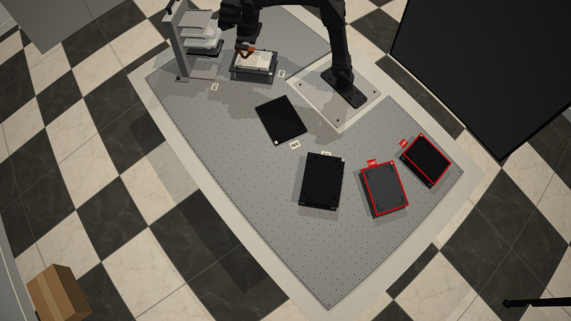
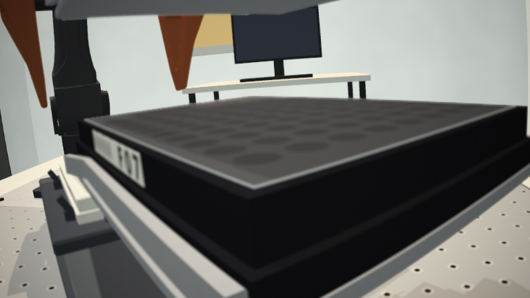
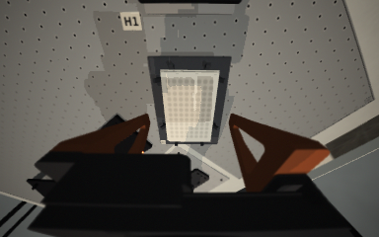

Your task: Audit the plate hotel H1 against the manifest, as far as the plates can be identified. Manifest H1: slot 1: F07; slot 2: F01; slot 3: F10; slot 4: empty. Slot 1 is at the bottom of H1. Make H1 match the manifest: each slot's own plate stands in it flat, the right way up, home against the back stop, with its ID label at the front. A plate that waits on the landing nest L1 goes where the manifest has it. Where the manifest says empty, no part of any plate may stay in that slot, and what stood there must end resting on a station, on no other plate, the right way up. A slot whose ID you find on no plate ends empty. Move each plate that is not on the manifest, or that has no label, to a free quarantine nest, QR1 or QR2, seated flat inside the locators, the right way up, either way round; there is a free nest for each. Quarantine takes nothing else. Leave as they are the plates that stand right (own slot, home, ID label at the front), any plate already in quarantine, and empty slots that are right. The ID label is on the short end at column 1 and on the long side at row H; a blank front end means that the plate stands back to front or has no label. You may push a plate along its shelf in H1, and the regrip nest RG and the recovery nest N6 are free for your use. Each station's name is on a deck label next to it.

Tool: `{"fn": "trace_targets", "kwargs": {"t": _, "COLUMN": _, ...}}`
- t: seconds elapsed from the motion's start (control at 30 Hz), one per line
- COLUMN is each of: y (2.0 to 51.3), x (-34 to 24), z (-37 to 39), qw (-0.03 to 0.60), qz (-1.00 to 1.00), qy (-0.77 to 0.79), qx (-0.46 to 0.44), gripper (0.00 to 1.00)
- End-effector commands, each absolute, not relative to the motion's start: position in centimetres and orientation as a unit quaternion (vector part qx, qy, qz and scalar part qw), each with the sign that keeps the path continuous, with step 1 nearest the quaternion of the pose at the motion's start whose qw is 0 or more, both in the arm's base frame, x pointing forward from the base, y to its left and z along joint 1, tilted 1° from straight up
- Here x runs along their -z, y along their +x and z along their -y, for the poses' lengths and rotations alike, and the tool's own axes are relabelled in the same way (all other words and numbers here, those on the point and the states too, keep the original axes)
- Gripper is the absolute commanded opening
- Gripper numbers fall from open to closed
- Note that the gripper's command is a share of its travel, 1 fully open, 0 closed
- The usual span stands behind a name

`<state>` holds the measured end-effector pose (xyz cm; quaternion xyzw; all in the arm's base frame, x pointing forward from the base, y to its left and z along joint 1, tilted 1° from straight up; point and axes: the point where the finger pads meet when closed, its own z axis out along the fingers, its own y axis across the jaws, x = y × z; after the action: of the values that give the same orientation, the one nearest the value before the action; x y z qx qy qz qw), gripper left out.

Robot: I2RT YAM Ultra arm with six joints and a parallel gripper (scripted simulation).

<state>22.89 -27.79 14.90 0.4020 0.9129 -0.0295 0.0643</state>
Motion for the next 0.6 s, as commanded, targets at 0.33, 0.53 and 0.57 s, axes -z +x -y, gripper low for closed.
{"fn": "trace_targets", "kwargs": {"t": 0.33, "y": 22.1, "x": -16.8, "z": 26.6, "qw": 0.026, "qz": -0.914, "qy": 0.404, "qx": 0.013, "gripper": 1.00}}
{"fn": "trace_targets", "kwargs": {"t": 0.53, "y": 22.5, "x": -16.3, "z": 27.1, "qw": 0.037, "qz": -0.914, "qy": 0.404, "qx": 0.019, "gripper": 1.00}}
{"fn": "trace_targets", "kwargs": {"t": 0.57, "y": 22.2, "x": -15.5, "z": 26.7, "qw": 0.027, "qz": -0.914, "qy": 0.404, "qx": 0.014, "gripper": 1.00}}
